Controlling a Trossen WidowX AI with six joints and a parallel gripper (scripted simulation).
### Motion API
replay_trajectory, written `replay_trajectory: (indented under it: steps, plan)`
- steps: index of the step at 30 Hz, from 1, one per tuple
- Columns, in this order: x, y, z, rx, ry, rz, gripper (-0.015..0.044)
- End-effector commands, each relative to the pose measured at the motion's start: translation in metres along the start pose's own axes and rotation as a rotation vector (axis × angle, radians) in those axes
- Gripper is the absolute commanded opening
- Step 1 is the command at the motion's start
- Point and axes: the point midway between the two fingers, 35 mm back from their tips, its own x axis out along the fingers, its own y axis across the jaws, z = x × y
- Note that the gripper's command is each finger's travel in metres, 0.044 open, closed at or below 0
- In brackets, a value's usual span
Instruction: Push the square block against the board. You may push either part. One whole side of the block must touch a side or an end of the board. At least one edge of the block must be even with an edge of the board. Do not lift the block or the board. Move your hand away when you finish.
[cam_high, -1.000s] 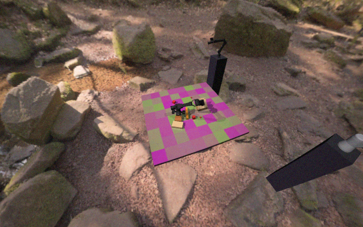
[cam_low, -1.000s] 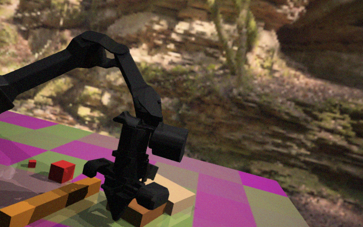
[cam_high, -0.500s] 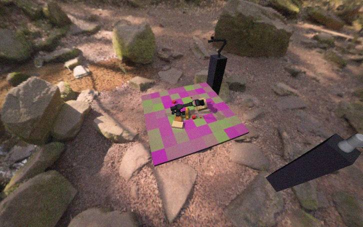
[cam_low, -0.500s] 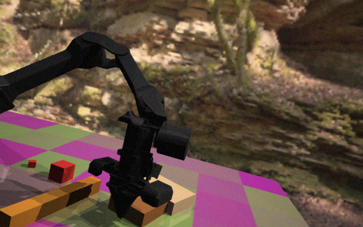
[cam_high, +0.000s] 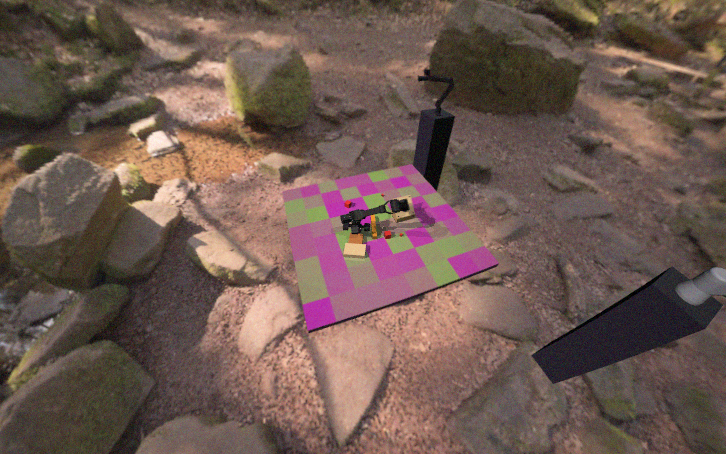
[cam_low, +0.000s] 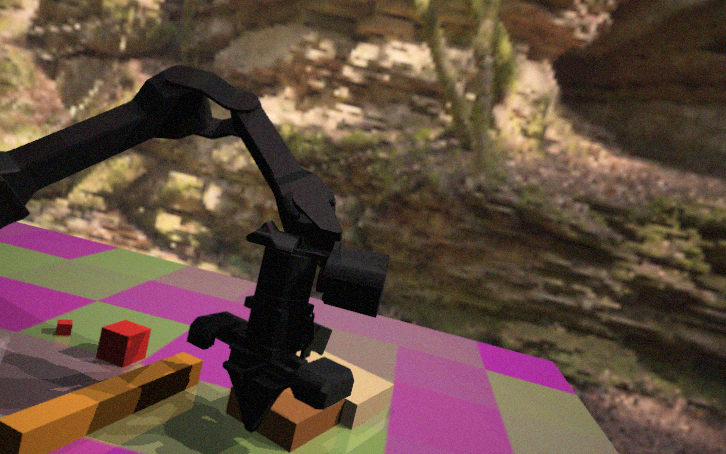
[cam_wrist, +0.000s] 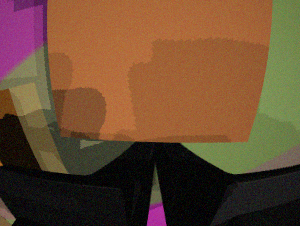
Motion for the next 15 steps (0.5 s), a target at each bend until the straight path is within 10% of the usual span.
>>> replay_trajectory:
  steps: [1,15]
  plan:
    - [0.001,0.0,0.009,-0.012,-0.008,0.0,0.0]
    - [0.001,-0.001,-0.011,-0.012,-0.006,0.0,0.0]
